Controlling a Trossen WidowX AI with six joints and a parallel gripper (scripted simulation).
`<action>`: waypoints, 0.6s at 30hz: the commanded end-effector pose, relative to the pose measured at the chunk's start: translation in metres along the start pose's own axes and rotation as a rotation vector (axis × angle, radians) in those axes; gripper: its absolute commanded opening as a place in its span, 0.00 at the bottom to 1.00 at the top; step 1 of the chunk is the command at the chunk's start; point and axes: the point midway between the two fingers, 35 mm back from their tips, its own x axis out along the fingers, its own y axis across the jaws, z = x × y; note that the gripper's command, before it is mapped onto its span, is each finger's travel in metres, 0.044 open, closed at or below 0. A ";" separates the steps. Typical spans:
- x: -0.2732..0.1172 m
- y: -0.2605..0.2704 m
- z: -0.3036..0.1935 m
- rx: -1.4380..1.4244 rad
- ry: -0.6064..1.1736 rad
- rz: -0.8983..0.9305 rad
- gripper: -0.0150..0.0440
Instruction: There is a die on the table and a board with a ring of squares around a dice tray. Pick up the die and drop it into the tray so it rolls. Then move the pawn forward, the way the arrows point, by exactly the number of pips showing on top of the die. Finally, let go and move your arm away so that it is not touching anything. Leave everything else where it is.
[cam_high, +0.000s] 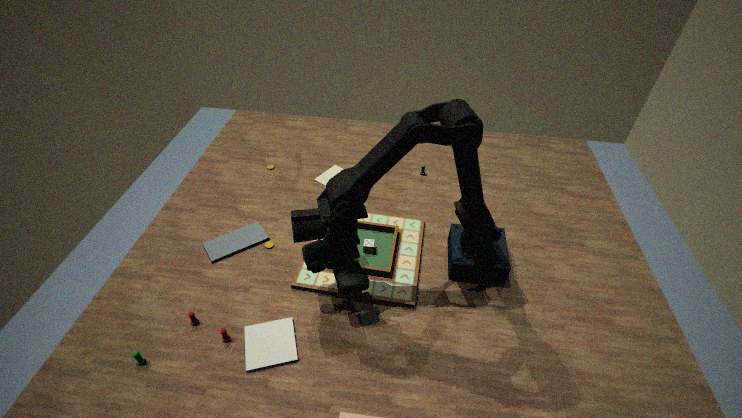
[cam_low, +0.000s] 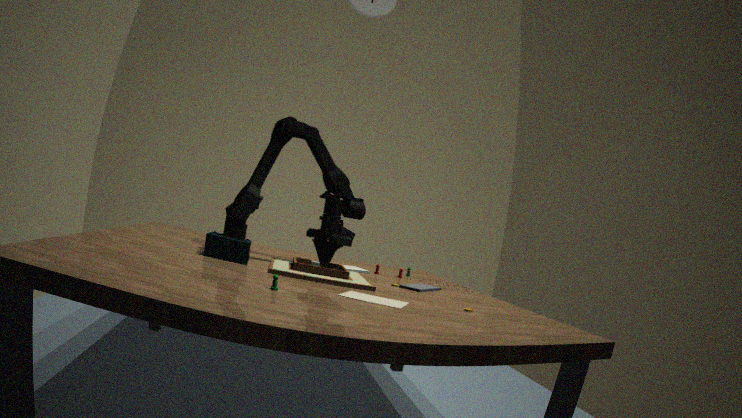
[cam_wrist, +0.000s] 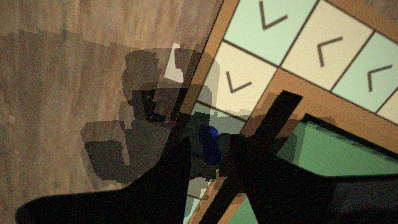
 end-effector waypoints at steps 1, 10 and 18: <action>-0.004 0.000 0.000 0.000 -0.001 -0.001 0.70; -0.050 0.000 0.000 0.006 0.004 -0.004 1.00; -0.100 -0.033 -0.065 0.179 0.009 -0.008 1.00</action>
